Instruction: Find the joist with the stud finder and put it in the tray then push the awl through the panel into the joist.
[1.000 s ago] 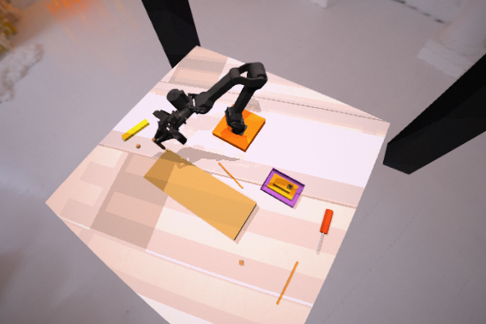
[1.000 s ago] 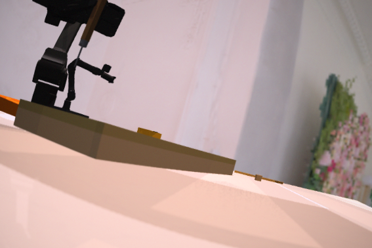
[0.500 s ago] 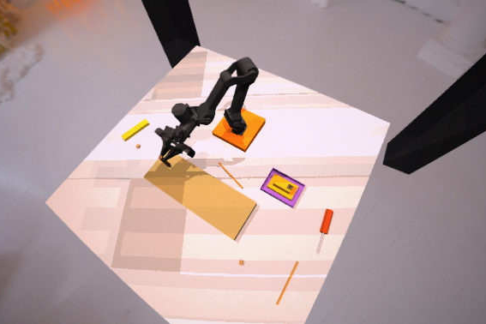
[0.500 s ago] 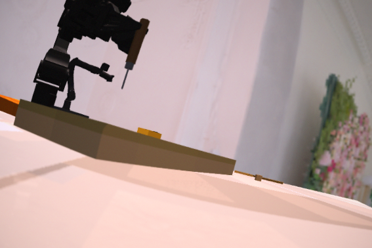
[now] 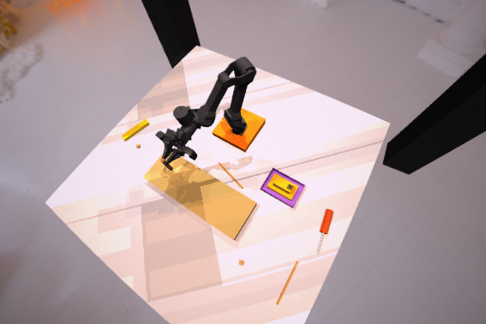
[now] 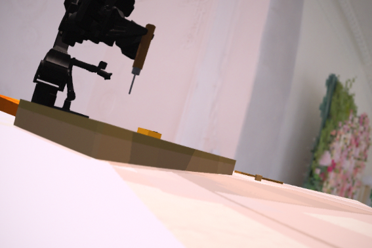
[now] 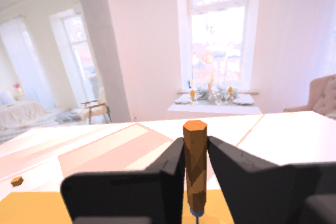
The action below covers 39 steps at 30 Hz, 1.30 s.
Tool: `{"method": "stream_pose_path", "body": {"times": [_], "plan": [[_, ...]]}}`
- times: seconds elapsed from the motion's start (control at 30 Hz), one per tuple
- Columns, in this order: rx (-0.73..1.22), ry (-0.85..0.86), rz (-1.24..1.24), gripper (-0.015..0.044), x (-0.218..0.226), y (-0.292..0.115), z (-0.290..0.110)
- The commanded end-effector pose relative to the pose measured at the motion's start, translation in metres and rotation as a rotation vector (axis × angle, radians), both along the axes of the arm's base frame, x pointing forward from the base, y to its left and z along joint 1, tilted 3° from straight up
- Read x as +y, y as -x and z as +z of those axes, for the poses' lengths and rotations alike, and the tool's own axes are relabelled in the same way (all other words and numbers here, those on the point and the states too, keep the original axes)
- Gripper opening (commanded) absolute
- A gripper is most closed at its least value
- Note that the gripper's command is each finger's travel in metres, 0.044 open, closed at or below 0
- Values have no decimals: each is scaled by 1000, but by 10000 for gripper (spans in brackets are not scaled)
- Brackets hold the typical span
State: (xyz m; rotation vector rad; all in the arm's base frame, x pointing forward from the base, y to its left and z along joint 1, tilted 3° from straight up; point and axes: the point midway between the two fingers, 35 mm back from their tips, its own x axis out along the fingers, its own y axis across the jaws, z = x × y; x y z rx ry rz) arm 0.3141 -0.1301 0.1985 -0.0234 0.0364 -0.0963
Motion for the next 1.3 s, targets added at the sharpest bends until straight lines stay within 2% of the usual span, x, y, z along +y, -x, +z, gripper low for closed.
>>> {"method": "stream_pose_path", "body": {"times": [0.0,1.27], "plan": [[-3,-3,-3,0,-1,-1,-2],[-2,-3,-3,0,-2,-3,-20]]}}
